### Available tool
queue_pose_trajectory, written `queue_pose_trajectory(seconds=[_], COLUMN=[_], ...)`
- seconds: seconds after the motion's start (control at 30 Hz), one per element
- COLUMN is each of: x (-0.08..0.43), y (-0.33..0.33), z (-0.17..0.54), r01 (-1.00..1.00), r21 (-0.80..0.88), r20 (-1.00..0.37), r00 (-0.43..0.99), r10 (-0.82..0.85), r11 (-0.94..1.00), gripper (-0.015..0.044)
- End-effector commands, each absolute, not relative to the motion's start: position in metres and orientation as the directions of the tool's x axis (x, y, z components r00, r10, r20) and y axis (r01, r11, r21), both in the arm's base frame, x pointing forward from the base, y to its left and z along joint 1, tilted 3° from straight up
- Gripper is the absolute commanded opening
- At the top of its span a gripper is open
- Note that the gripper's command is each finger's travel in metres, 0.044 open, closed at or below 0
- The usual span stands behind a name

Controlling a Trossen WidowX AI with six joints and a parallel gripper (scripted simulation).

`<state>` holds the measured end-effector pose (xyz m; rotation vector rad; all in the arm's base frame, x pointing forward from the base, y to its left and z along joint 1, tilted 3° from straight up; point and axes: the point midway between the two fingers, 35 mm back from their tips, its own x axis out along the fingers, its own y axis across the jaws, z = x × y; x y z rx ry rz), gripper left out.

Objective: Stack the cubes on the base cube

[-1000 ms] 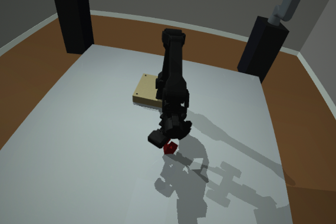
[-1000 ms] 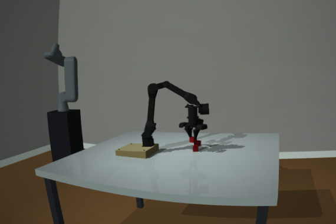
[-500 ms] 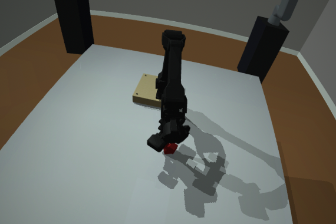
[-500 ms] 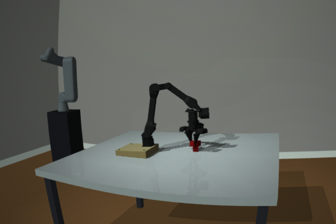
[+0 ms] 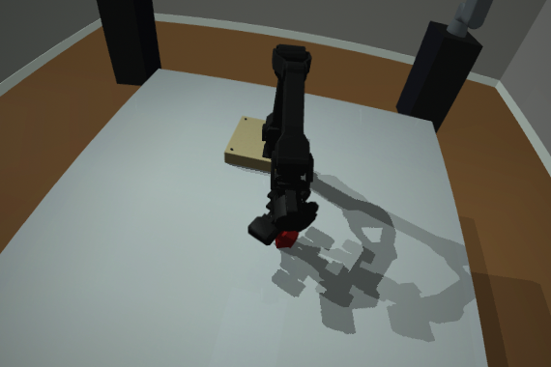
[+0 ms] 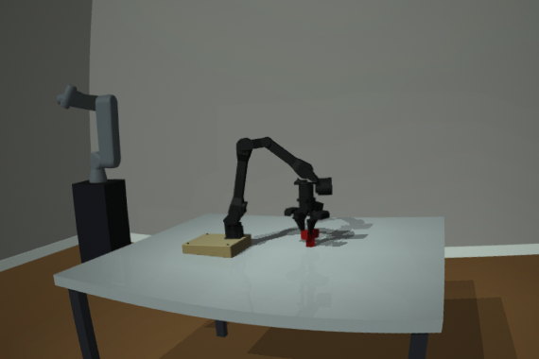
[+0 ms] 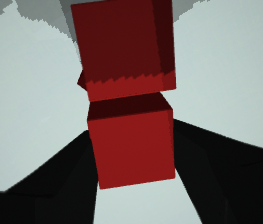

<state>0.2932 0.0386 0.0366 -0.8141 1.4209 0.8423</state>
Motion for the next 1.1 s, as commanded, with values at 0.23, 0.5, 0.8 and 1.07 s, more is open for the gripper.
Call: queue_pose_trajectory(seconds=[0.23,0.5,0.8,1.07], x=[0.293,0.293,0.294,0.294], y=[0.039,0.039,0.038,0.038], z=[0.036,0.036,0.049,0.056], r01=[-0.87,-0.87,-0.873,-0.873], r21=[0.024,0.024,0.021,0.021], r20=[-1.0,-1.0,-1.0,-1.0], r00=[-0.02,-0.02,-0.02,-0.02], r10=[0.013,0.013,0.009,0.009], r11=[0.492,0.492,0.487,0.487], gripper=[0.0131,0.0205,0.0205,0.0205])
